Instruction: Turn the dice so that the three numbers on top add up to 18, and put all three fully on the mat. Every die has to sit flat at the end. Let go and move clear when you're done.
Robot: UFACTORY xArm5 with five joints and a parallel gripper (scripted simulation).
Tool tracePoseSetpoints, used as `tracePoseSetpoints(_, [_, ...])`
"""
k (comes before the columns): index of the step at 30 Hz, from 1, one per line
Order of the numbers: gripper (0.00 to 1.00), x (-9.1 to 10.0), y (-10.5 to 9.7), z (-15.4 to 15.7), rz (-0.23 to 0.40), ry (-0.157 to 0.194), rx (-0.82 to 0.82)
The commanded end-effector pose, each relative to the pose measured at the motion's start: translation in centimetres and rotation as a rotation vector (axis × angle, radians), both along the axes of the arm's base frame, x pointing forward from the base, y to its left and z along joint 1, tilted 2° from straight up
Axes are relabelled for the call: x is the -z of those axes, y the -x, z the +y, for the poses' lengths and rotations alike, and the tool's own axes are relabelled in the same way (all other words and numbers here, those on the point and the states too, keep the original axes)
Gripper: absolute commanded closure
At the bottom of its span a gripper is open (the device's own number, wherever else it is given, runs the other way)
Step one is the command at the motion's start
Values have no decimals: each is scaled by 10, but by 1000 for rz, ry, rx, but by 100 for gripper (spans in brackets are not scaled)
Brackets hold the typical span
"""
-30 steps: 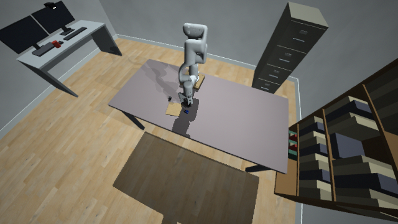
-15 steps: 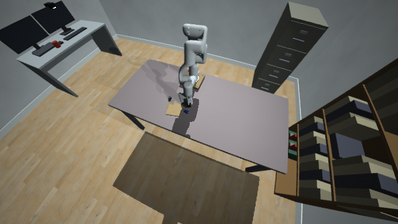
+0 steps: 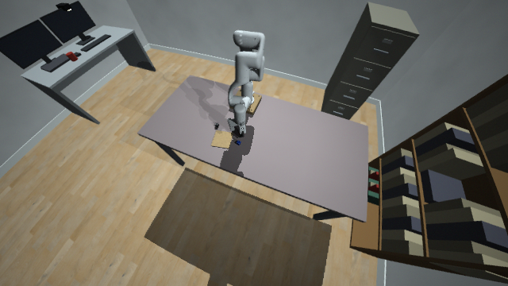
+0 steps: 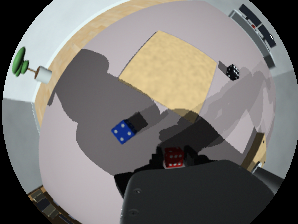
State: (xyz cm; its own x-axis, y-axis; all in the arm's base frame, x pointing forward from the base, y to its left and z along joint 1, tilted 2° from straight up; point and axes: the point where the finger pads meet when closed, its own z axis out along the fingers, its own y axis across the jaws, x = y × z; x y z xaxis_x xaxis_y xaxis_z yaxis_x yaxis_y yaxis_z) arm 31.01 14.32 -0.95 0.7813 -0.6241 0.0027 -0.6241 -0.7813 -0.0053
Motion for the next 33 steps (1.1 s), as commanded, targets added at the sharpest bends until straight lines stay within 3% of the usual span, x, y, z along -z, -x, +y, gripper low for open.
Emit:
tracePoseSetpoints(1, [58,-1,-1,0,-3,-1,0])
tracePoseSetpoints(9, [58,-1,-1,0,-3,-1,0])
tracePoseSetpoints(10, [79,-1,-1,0,-3,-1,0])
tracePoseSetpoints(33, [79,-1,-1,0,-3,-1,0])
